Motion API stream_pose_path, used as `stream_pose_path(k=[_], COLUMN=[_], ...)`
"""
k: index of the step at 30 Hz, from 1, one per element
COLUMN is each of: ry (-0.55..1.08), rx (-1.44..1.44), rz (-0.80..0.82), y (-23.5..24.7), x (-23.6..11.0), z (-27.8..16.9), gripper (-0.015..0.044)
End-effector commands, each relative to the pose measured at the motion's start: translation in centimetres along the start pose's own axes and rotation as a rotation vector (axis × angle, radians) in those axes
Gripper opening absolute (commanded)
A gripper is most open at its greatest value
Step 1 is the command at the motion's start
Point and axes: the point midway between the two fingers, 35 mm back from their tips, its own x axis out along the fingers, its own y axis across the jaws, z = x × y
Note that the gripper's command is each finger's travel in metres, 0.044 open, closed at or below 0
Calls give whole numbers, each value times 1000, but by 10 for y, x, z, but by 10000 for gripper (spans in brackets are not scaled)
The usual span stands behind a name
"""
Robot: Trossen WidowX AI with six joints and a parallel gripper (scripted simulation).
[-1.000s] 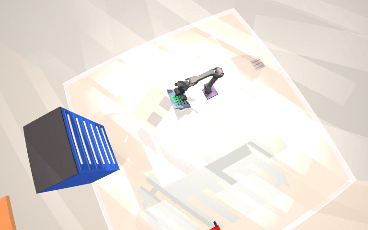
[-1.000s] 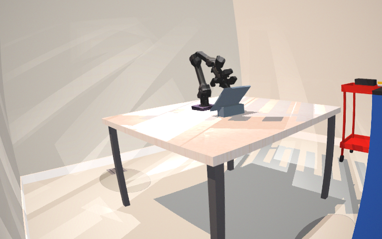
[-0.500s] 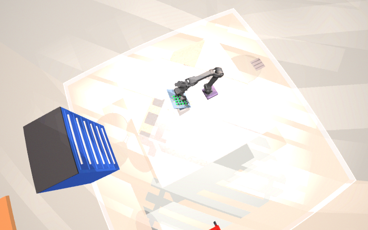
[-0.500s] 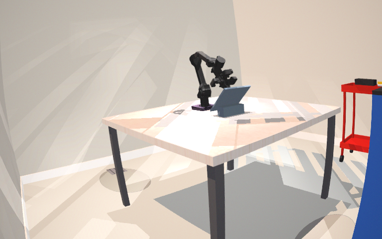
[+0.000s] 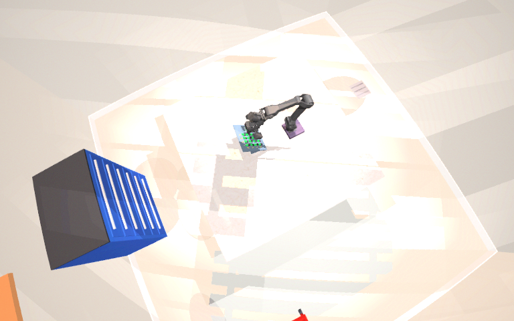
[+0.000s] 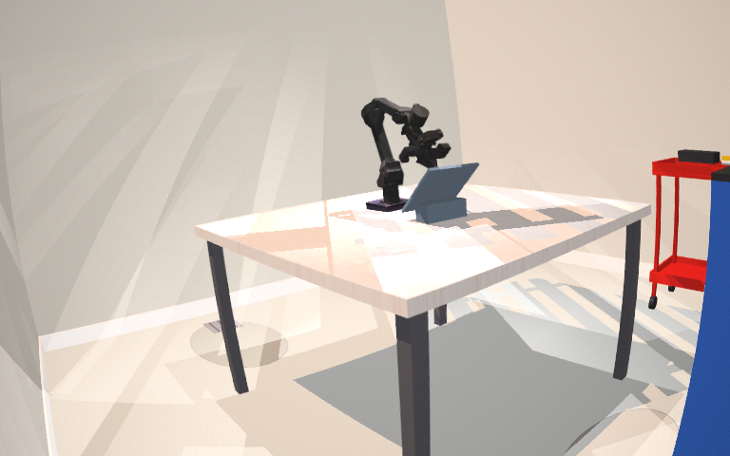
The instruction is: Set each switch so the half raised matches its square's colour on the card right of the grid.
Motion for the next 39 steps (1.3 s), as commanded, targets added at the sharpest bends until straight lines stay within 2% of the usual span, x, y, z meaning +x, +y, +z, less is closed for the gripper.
stream_pose_path(k=[1, 8, 16, 19, 23, 39], ry=[-14, -12, -11, -10, 11, 12], rx=[-1, 0, 4, 5, 5, 4], rz=[-4, -4, 1, 1, 0, 1], y=[0, 1, 54, 56, 56, 56], x=[-42, -44, -44, -42, -11, 6], z=[5, 5, -16, -16, -15, -15], gripper=[0, 0, 0, 0, 0, 0])
